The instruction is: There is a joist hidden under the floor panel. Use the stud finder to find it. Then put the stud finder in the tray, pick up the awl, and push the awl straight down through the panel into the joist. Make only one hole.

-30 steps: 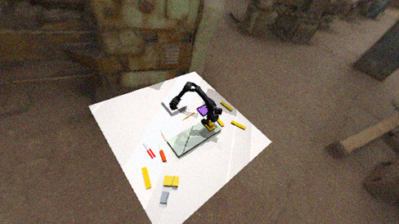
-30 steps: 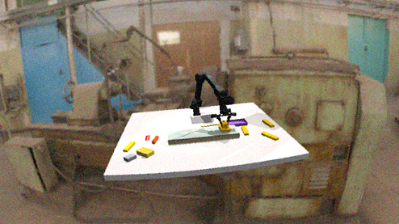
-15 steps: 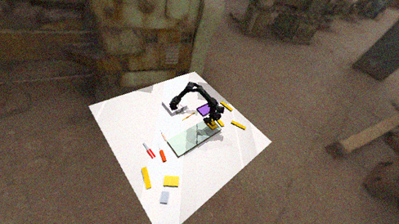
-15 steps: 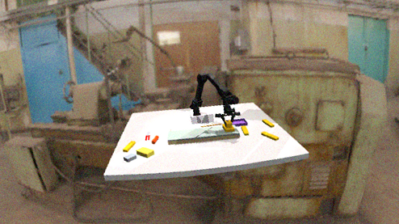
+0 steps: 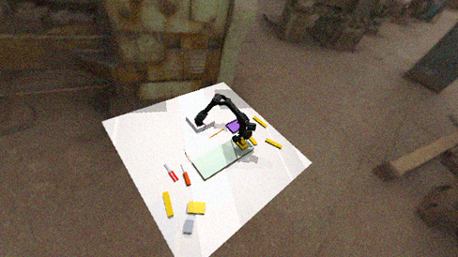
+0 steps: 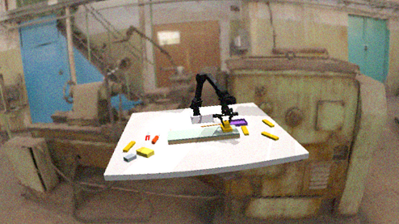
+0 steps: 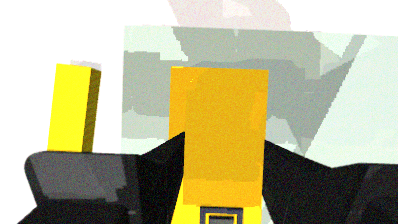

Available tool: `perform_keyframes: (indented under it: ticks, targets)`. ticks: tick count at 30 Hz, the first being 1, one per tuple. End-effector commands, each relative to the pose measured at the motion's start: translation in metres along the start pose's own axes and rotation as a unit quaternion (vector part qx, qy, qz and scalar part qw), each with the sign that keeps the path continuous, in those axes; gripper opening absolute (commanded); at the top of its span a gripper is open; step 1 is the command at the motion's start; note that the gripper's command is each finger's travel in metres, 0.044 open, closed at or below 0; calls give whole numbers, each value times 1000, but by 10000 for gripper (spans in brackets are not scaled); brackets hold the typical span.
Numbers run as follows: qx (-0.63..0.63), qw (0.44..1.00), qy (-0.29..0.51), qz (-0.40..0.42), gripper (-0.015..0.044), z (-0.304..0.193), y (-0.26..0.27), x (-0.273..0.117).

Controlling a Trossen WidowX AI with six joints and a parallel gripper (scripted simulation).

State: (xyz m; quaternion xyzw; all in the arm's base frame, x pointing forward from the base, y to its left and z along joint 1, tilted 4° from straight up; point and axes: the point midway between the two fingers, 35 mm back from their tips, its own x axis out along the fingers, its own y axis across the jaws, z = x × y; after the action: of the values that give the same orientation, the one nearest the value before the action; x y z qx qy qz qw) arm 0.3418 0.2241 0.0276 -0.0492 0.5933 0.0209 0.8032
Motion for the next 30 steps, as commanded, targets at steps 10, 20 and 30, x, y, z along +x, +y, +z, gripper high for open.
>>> perform_keyframes:
  ticks: [10,20,30]
  targets:
    - [1,1000,2,-3,0,0,-46,1]
    - [1,1000,1,-4,0,0,-79,1]
    - [0,1000,1,-6,0,0,-112,1]
